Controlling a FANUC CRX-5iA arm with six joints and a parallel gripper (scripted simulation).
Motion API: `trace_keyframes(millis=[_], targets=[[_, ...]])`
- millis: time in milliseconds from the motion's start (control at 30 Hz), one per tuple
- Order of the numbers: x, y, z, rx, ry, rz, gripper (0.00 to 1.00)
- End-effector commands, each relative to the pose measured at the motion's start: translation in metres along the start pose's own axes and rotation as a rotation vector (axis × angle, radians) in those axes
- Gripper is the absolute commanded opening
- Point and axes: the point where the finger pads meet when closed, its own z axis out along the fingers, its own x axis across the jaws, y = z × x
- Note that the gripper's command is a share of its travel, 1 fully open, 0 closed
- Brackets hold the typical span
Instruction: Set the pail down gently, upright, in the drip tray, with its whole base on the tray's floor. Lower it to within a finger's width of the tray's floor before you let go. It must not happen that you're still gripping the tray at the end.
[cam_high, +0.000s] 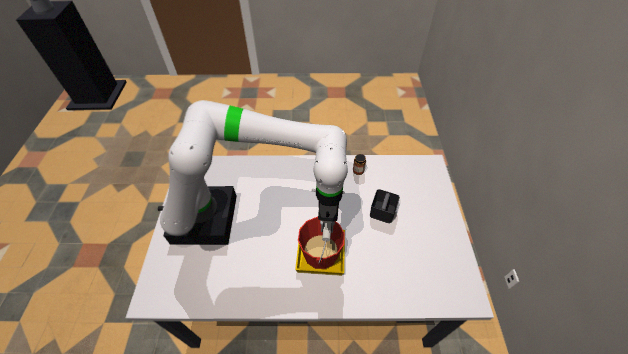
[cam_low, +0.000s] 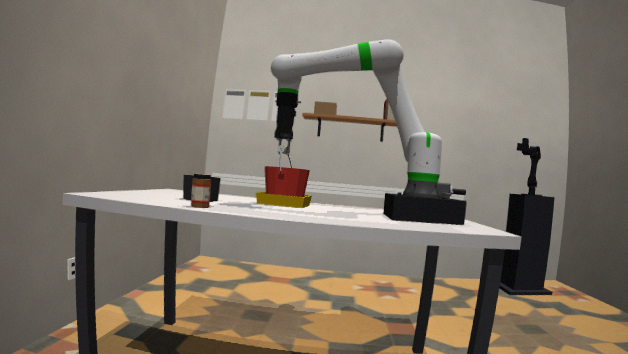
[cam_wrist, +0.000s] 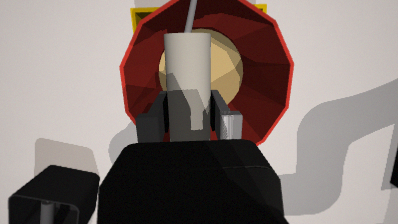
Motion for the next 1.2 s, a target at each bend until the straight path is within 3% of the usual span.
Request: trace_keyframes(millis=[0, 467, 500, 1167], targets=[[-0.0007, -0.0004, -0.0019, 0.001, -0.003, 0.000, 0.00], [-0.0007, -0.0004, -0.0019, 0.001, -0.003, 0.000, 0.00], [-0.0007, -0.0004, -0.0019, 0.001, -0.003, 0.000, 1.00], [-0.0007, -0.0004, -0.0019, 0.001, -0.003, 0.000, 1.00]])
